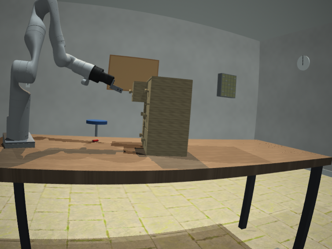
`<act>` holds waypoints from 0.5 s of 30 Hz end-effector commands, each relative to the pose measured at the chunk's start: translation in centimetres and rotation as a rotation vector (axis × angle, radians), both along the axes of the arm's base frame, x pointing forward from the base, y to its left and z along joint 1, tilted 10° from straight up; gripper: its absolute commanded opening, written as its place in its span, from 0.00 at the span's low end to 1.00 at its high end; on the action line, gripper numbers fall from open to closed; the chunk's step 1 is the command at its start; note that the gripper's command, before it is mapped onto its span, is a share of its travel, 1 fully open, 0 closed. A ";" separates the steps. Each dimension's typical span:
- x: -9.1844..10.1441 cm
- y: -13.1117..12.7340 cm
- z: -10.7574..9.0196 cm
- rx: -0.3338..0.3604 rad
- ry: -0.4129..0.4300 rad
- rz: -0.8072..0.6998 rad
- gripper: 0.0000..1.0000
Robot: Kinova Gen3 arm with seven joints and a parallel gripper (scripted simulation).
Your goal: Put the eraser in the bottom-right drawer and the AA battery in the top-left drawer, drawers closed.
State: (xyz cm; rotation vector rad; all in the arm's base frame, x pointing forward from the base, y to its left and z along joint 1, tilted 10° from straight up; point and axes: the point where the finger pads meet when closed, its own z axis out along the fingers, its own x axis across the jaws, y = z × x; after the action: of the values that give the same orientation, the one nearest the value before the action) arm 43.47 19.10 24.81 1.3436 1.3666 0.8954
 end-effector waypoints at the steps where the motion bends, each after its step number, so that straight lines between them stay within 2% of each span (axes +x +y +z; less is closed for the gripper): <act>1: 0.3 -0.2 0.1 0.001 -0.002 -0.004 0.00; 15: 1.7 -0.3 0.2 0.001 -0.002 -0.004 0.00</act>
State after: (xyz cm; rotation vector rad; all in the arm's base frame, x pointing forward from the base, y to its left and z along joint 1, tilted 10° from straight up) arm 44.75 19.13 24.93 1.3417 1.3700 0.8973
